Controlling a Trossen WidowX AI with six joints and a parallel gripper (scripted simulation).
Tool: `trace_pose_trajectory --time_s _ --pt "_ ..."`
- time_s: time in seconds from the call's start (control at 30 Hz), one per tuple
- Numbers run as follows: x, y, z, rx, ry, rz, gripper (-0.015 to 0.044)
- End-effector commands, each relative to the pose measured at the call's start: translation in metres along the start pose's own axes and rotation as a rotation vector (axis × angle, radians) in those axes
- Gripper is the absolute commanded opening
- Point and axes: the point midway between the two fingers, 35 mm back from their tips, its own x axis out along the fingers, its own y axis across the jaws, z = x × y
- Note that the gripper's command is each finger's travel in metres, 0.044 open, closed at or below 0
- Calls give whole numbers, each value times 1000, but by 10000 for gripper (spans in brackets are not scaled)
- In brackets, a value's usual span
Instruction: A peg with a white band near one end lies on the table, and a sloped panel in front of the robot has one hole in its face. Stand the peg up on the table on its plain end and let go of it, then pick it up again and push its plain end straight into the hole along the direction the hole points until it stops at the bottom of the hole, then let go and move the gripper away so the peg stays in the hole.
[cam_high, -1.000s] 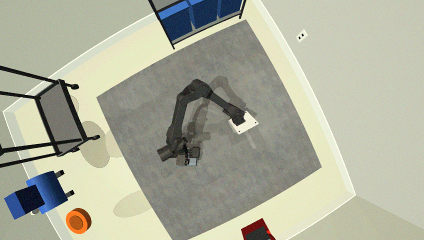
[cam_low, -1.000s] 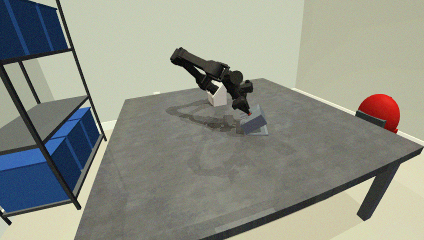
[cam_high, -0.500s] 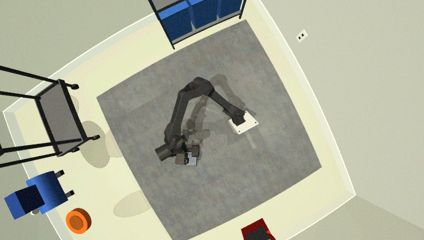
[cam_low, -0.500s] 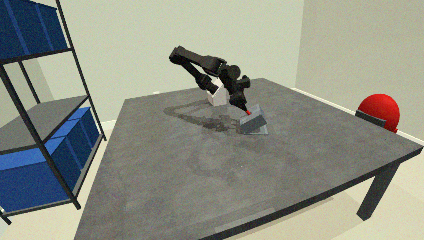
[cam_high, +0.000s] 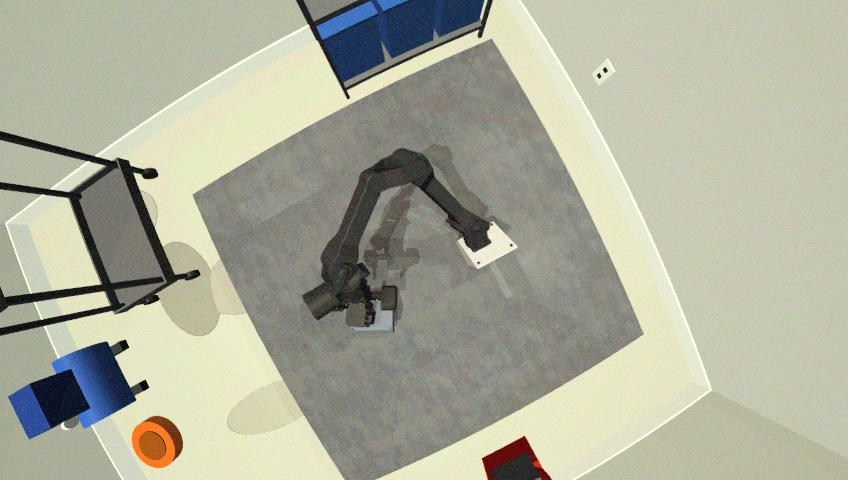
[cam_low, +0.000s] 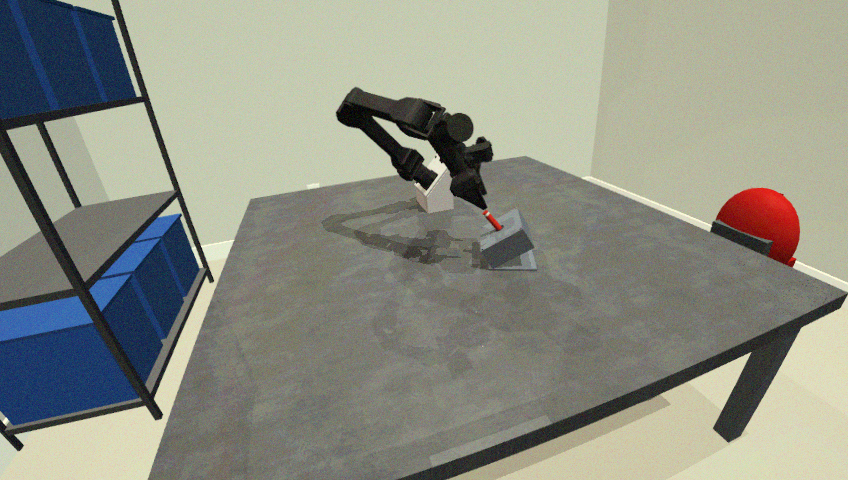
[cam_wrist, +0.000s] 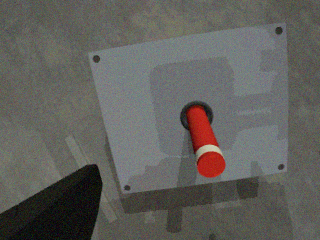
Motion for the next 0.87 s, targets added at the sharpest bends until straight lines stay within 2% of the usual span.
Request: trace_pose_trajectory --time_s 0.0,0.47,0.83 --pt "-13 -2 1 7 -1 -4 440" --pt "-41 2 1 4 -1 0 440" --pt "-42 2 1 4 -1 0 440"
